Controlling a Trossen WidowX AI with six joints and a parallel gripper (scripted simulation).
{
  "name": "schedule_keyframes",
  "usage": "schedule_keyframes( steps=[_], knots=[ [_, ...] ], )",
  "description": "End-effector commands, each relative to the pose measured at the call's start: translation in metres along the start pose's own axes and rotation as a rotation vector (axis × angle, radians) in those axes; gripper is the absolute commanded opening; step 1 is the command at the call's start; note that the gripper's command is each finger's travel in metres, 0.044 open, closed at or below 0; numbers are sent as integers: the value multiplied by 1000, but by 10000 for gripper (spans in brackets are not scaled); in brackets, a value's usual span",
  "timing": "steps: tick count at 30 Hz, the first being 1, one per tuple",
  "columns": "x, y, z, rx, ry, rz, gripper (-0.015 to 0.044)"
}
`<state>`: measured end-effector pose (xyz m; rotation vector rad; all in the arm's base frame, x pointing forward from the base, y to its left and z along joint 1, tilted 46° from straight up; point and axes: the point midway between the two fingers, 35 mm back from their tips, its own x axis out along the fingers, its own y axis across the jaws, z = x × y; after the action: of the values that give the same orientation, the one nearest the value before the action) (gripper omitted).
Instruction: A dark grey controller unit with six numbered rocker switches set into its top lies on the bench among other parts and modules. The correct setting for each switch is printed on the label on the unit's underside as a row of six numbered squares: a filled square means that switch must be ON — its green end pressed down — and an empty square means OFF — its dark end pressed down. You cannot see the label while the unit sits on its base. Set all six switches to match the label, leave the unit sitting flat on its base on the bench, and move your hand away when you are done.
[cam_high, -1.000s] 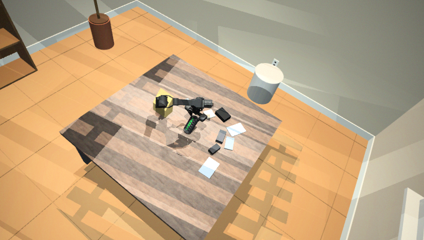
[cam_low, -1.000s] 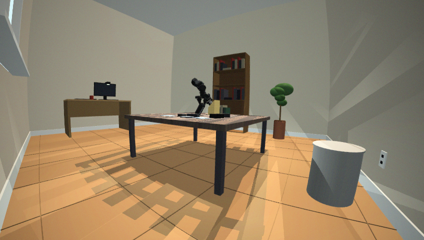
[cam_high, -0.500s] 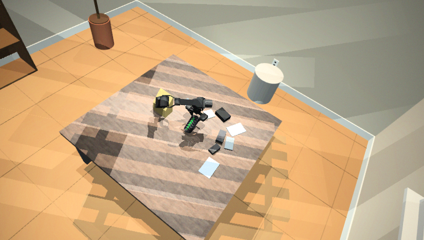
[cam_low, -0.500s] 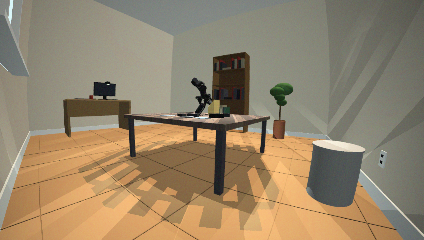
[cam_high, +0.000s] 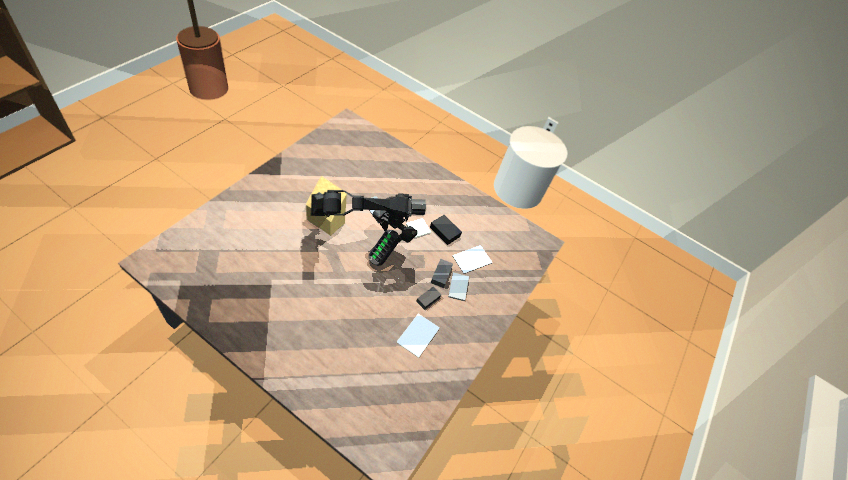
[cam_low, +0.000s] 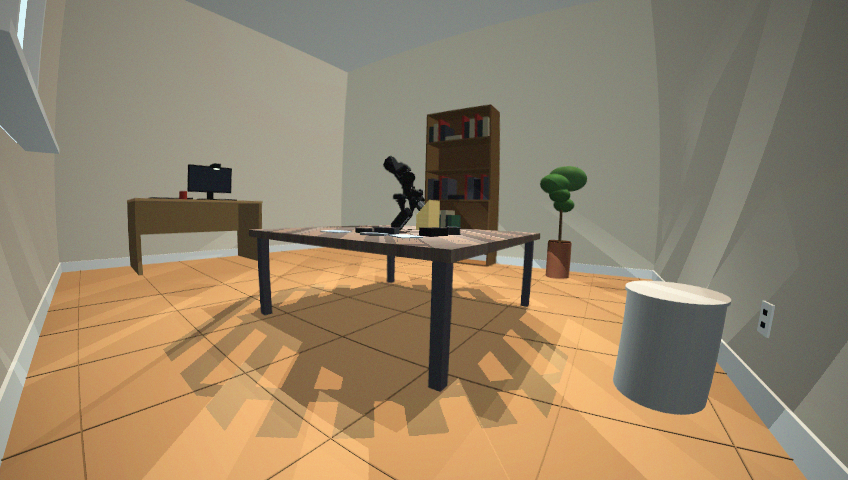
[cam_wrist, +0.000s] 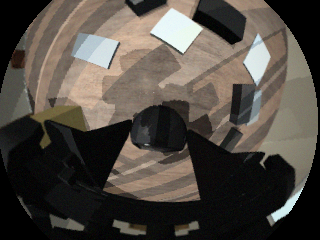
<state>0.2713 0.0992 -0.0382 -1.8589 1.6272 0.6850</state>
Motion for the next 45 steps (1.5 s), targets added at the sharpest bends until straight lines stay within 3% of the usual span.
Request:
schedule_keyframes(
  steps=[1,45],
  knots=[
    [5,0,1,6,7,8,338],
    [28,0,25,6,6,7,338]
  ],
)
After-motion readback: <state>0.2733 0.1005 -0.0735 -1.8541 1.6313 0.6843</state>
